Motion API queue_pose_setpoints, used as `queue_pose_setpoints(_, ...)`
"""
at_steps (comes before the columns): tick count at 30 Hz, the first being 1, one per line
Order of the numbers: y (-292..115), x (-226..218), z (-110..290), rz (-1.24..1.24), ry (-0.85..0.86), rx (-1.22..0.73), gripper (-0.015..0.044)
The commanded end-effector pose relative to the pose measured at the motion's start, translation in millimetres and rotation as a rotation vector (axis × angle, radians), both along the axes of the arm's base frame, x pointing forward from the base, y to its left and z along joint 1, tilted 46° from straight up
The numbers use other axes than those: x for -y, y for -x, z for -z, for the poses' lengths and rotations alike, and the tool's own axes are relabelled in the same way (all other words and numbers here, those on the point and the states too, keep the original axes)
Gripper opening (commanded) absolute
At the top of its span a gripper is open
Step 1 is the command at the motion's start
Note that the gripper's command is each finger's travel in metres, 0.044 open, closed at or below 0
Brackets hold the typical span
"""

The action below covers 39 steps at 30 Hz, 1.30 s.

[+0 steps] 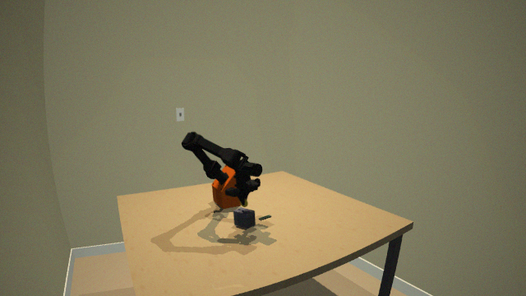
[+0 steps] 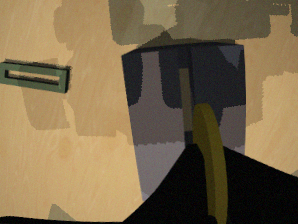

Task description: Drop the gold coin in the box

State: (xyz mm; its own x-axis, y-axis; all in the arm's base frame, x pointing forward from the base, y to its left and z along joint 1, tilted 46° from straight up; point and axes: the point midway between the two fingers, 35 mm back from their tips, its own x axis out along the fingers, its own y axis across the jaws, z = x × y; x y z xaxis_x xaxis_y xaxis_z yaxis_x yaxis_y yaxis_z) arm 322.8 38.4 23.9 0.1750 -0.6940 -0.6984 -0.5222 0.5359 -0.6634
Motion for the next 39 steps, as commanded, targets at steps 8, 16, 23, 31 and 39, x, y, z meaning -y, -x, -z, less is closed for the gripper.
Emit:
queue_pose_setpoints(8, 3.5, 2.5, 1.7, -0.009, 0.005, -0.012, 0.0)
queue_pose_setpoints(16, 1.3, 1.9, 0.5, -0.007, 0.001, -0.007, 0.0)
queue_pose_setpoints(23, 1.4, 4.3, 3.2, -0.005, 0.001, -0.006, 0.0)
queue_pose_setpoints(31, 2.4, 7.1, 5.7, -0.01, 0.002, -0.01, 0.0)
queue_pose_setpoints(39, 2.6, 9.9, 7.9, -0.01, 0.002, -0.01, 0.0)
